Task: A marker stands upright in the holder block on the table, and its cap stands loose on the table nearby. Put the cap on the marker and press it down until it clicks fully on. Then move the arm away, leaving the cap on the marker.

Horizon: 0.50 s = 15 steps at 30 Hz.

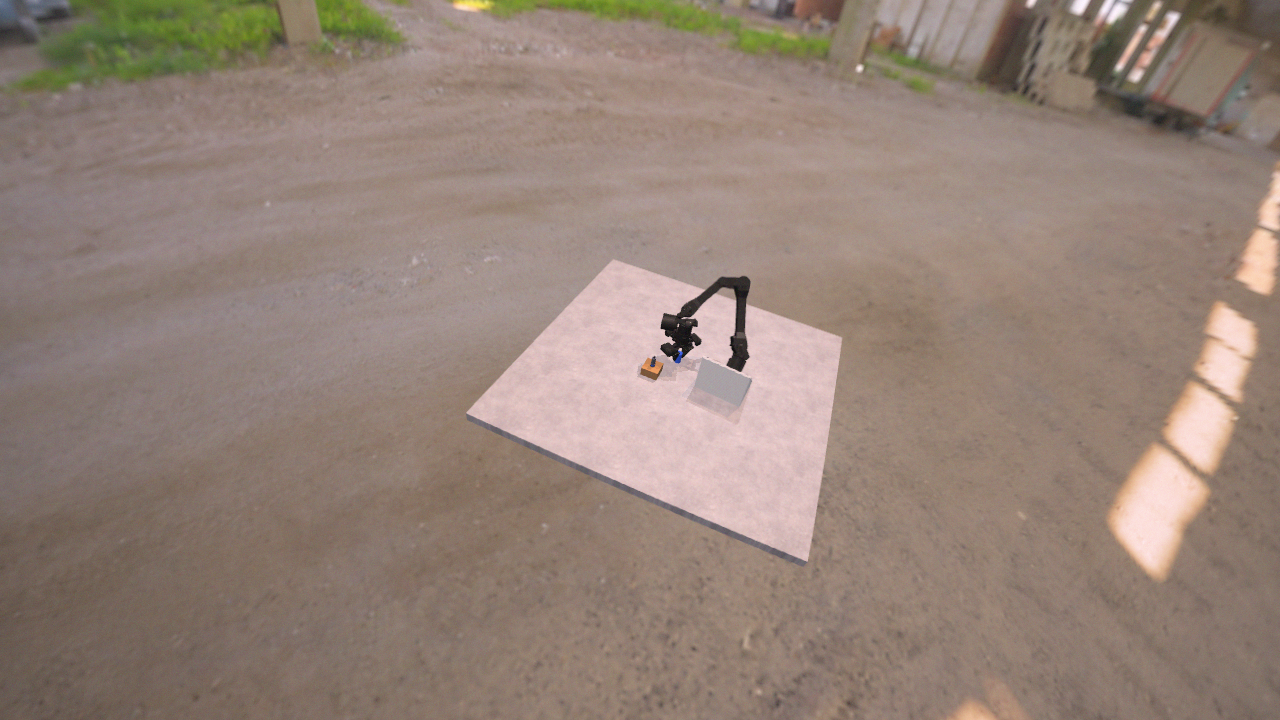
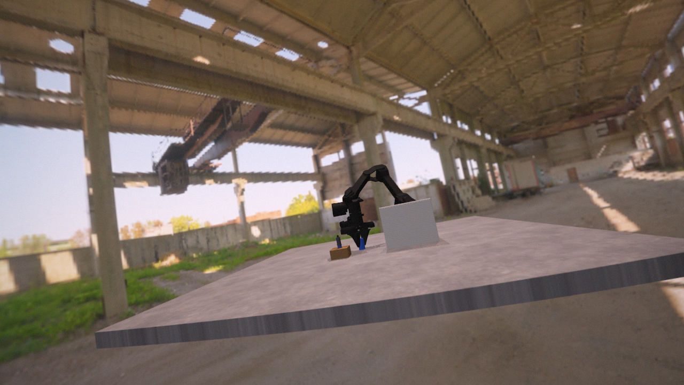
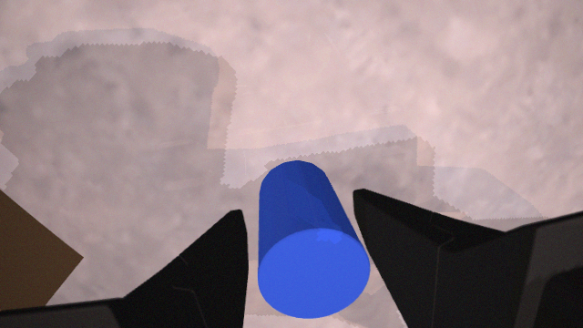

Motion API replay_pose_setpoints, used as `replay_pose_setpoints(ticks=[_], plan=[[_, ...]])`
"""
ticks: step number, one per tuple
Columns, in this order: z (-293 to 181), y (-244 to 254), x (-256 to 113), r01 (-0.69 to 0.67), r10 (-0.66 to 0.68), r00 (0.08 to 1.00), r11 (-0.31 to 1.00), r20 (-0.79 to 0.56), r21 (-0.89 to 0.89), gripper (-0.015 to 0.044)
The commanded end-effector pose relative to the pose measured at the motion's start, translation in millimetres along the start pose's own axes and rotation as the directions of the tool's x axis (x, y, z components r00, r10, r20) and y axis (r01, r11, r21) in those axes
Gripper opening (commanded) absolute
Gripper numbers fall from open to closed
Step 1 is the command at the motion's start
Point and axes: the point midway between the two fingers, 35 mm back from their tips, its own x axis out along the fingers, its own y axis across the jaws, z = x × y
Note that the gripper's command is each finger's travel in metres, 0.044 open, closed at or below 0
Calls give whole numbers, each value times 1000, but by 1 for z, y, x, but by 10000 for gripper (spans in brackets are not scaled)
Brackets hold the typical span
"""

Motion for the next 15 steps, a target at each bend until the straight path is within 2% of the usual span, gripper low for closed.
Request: replay_pose_setpoints(ticks=[1, 9, 12, 15], plan=[[0, 0, 1, 3, -3, 1000, 1000, 2, -5, 135], [0, 0, 1, 3, -3, 1000, 1000, 2, -5, 82], [2, 3, -2, -9, 9, 1000, 1000, 9, -27, 3], [2, 5, -8, -14, 14, 1000, 999, 11, -35, 0]])
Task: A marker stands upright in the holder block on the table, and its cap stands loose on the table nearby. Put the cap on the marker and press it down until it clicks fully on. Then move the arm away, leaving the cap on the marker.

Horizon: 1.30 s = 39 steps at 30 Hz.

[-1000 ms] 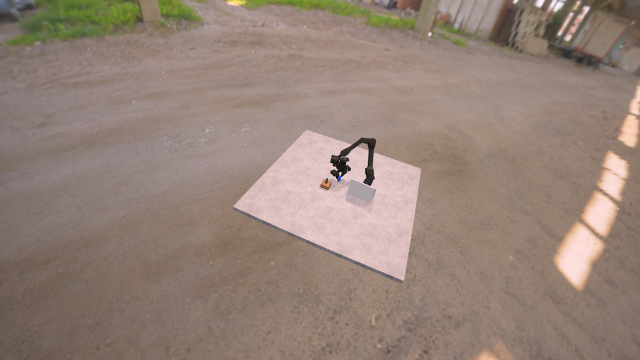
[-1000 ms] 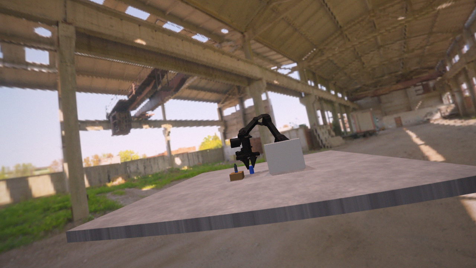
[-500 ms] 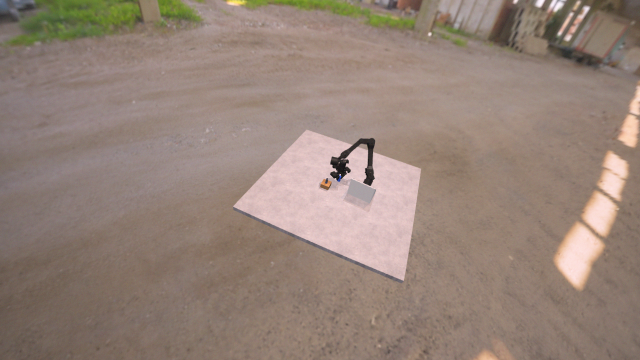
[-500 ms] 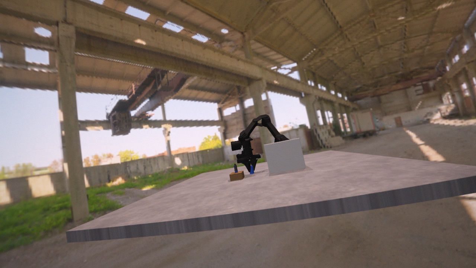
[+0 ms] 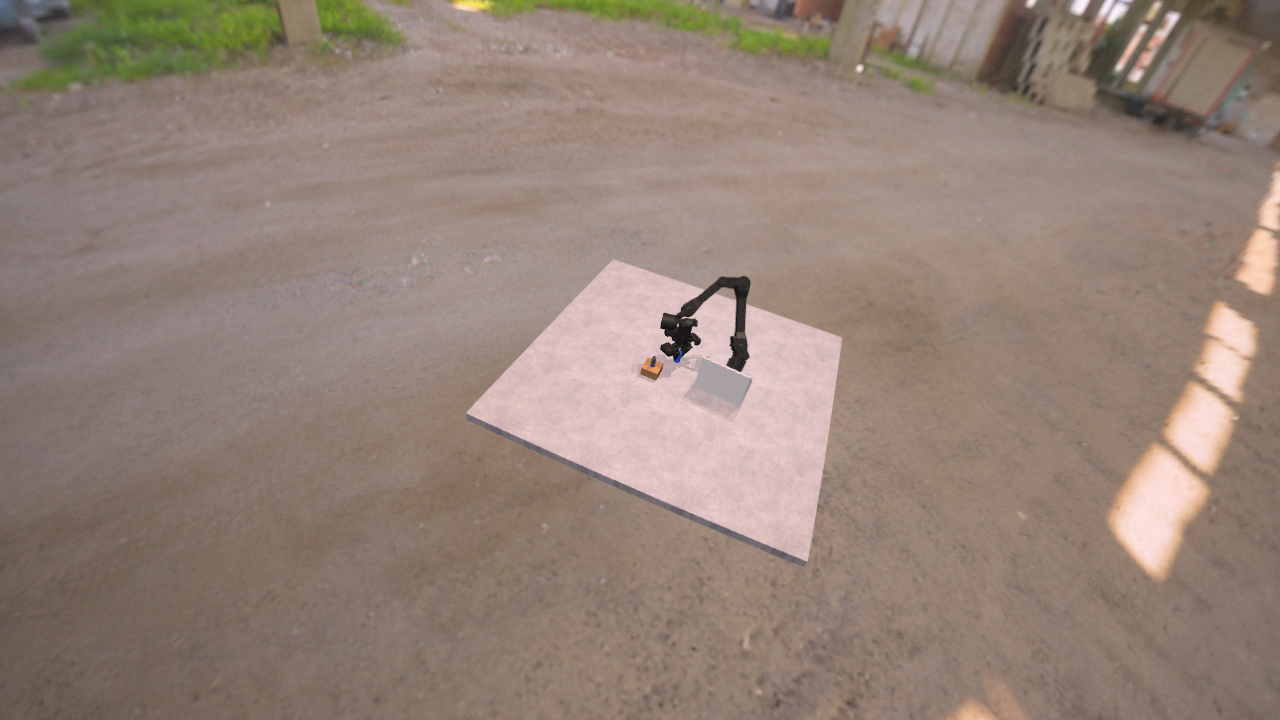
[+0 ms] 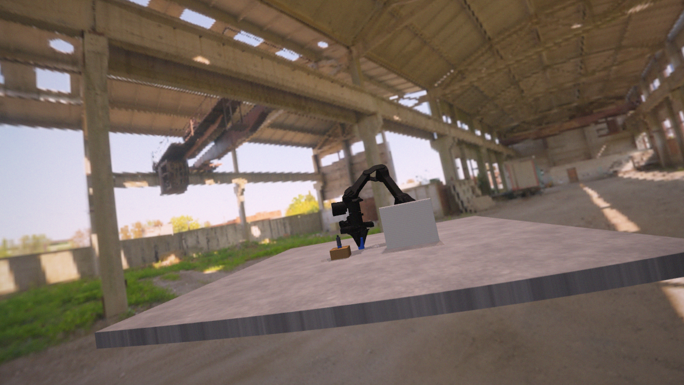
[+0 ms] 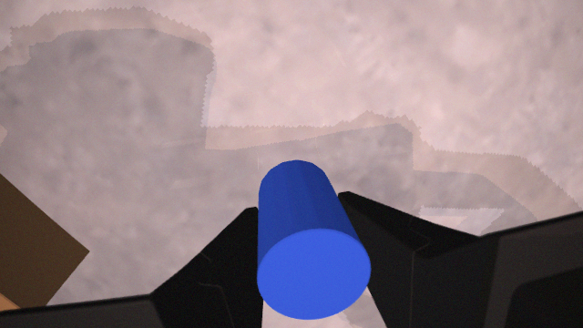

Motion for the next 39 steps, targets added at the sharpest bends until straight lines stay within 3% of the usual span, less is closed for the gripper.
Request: replay_pose_setpoints(ticks=[1, 24, 39], plan=[[2, 2, -8, -9, 9, 1000, 1000, 3, -10, 0], [-1, -1, -57, 5, -5, 1000, 1000, -7, 18, 0], [8, 33, -72, -2, 2, 1000, 1000, -8, 18, 0]])
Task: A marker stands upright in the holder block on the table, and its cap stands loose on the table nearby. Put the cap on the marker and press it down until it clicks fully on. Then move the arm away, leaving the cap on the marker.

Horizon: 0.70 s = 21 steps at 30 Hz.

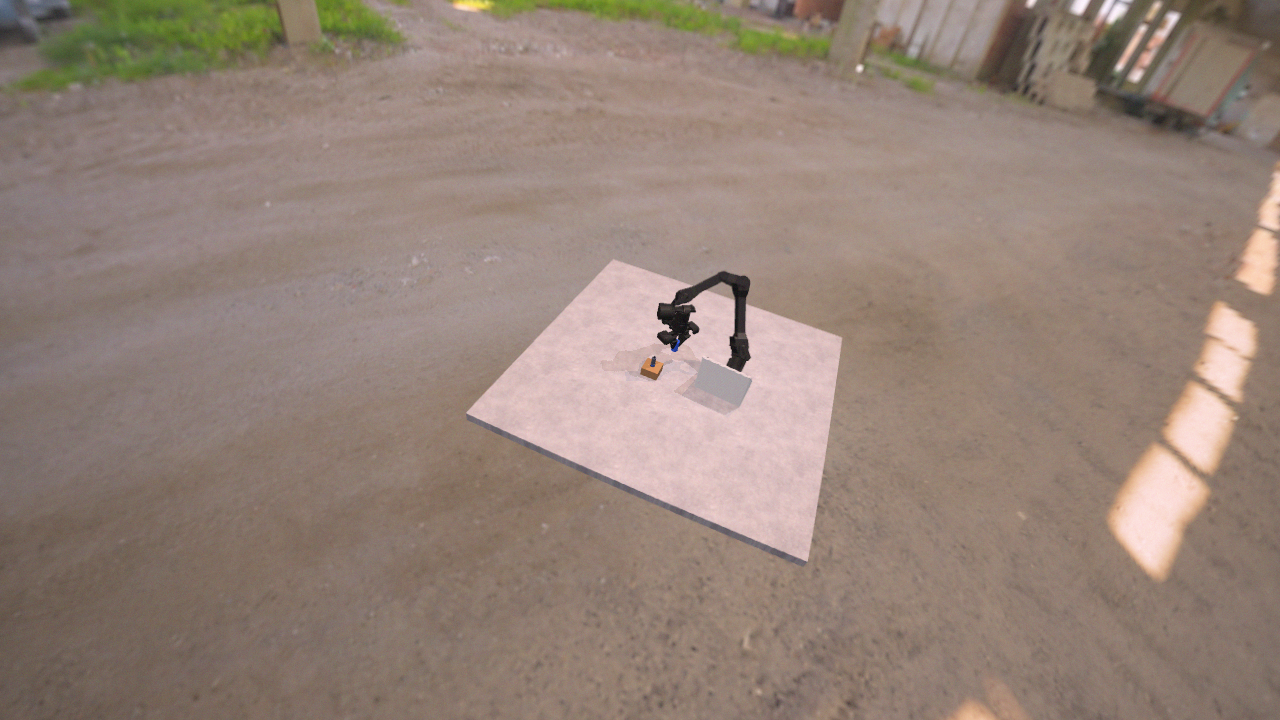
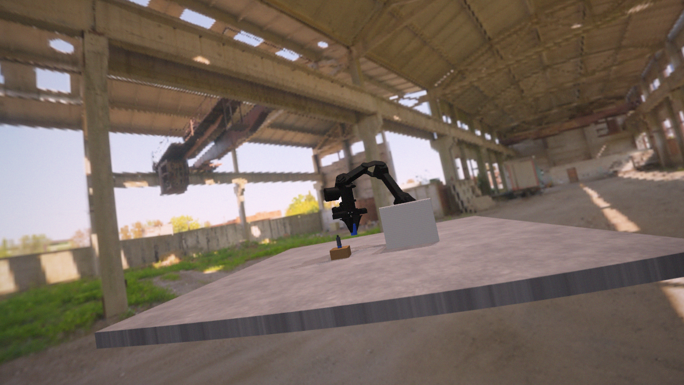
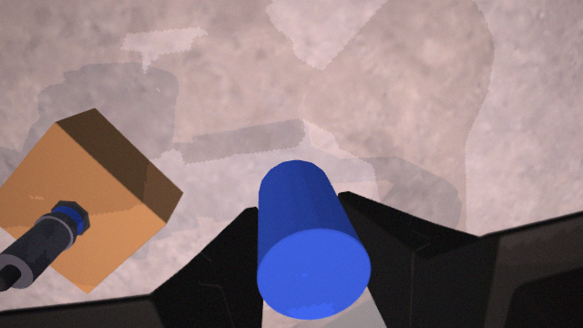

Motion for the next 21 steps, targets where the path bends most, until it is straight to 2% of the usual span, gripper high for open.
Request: replay_pose_setpoints(ticks=[1, 21], plan=[[1, 10, -4, 0, 0, 1000, 1000, -4, 1, 0], [3, 60, -23, -4, 4, 1000, 1000, -4, 1, 0]])
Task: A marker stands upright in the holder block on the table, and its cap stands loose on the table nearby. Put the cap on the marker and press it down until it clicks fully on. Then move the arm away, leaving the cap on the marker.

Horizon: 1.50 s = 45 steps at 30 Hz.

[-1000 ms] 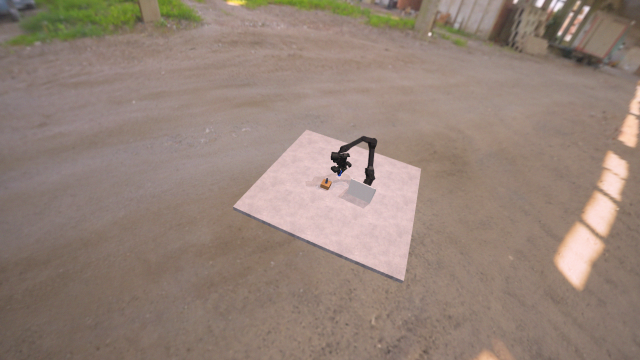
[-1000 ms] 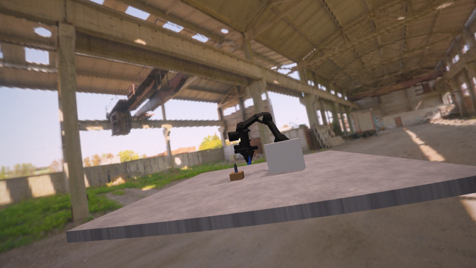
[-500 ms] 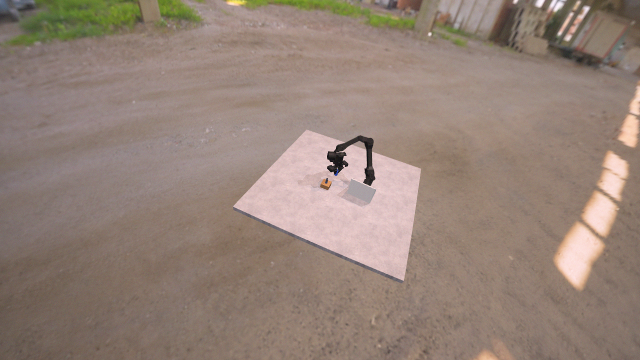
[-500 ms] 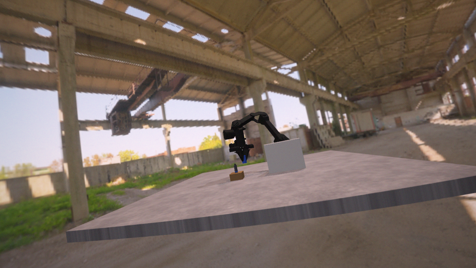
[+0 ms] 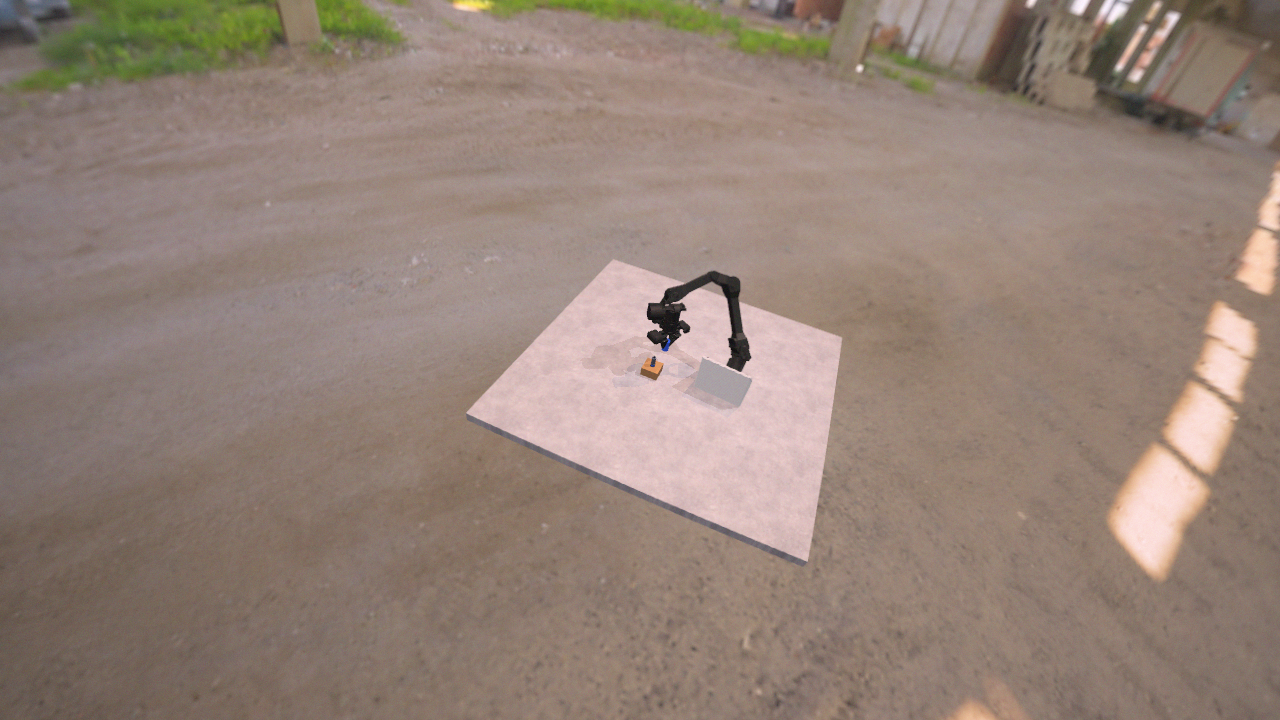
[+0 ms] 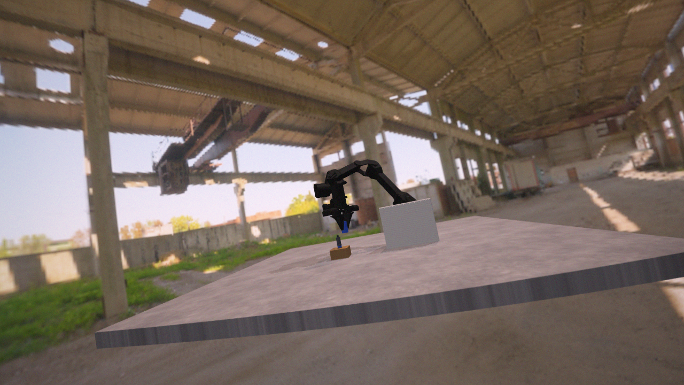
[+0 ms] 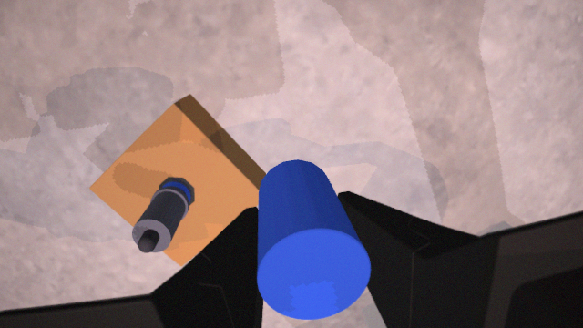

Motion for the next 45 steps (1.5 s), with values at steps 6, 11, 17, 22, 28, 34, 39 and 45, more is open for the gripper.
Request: replay_pose_setpoints(ticks=[6, 11, 17, 22, 28, 34, 39, 45], plan=[[-3, 23, -7, 1, -1, 1000, 1000, -3, 1, 0], [-5, 36, -11, 1, -1, 1000, 1000, -3, 2, 0], [-9, 51, -15, 2, -2, 1000, 1000, -2, 2, 0], [-13, 63, -19, 3, -3, 1000, 1000, -2, 3, 0], [-14, 66, -17, 3, -3, 1000, 1000, -2, 4, 0], [-14, 66, -13, 3, -3, 1000, 1000, -2, 4, 0], [-14, 66, -6, 3, -3, 1000, 1000, -2, 4, 0], [-13, 67, 3, 3, -3, 1000, 1000, -2, 4, 0]])
